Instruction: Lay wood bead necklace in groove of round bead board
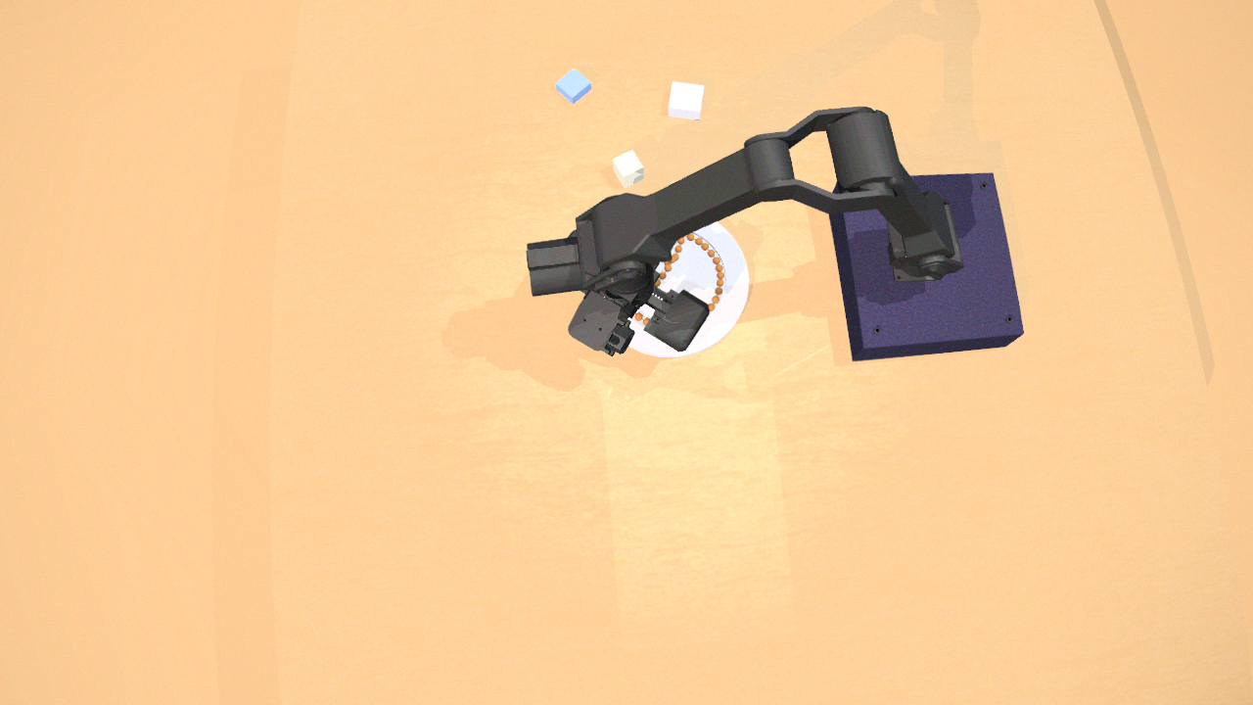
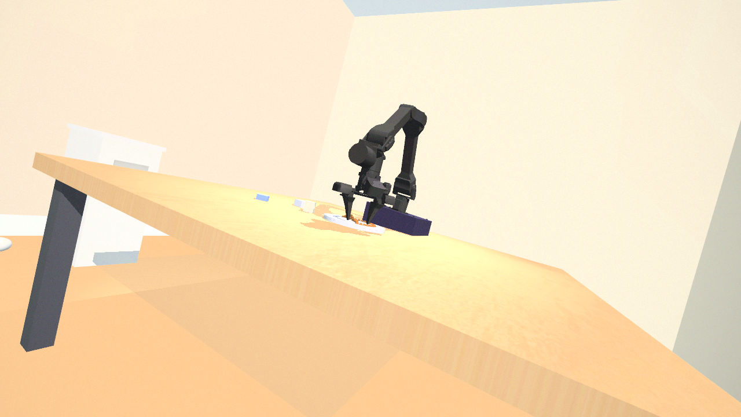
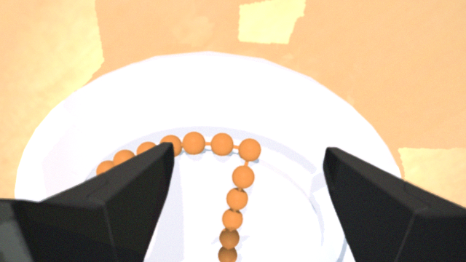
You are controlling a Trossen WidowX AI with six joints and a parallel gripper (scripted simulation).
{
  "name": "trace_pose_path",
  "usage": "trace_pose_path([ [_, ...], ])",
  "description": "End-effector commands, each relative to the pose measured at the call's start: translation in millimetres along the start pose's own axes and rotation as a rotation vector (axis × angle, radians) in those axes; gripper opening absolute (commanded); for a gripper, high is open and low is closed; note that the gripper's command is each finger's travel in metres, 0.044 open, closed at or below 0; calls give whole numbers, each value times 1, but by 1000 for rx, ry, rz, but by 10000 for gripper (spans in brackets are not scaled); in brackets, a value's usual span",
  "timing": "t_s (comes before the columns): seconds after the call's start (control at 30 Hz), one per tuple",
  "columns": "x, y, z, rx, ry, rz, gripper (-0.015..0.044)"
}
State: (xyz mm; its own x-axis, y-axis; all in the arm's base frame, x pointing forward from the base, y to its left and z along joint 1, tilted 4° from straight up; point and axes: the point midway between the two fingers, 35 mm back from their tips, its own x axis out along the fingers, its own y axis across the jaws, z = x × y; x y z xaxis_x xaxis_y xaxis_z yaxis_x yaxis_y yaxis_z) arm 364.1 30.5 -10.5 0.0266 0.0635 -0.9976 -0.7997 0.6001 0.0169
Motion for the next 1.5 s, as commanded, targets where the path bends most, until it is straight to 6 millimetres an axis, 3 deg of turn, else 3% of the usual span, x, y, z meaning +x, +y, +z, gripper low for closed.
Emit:
trace_pose_path([
  [0.0,-4,0,1,3,-4,0,420],
  [0.03,-1,0,0,1,1,1,440],
  [0.9,-4,0,0,3,-3,0,440],
  [1.13,-35,2,-11,200,-2,0,256],
  [1.3,-36,2,-12,207,-2,0,125],
  [1.47,-20,2,-12,207,-2,0,120],
])
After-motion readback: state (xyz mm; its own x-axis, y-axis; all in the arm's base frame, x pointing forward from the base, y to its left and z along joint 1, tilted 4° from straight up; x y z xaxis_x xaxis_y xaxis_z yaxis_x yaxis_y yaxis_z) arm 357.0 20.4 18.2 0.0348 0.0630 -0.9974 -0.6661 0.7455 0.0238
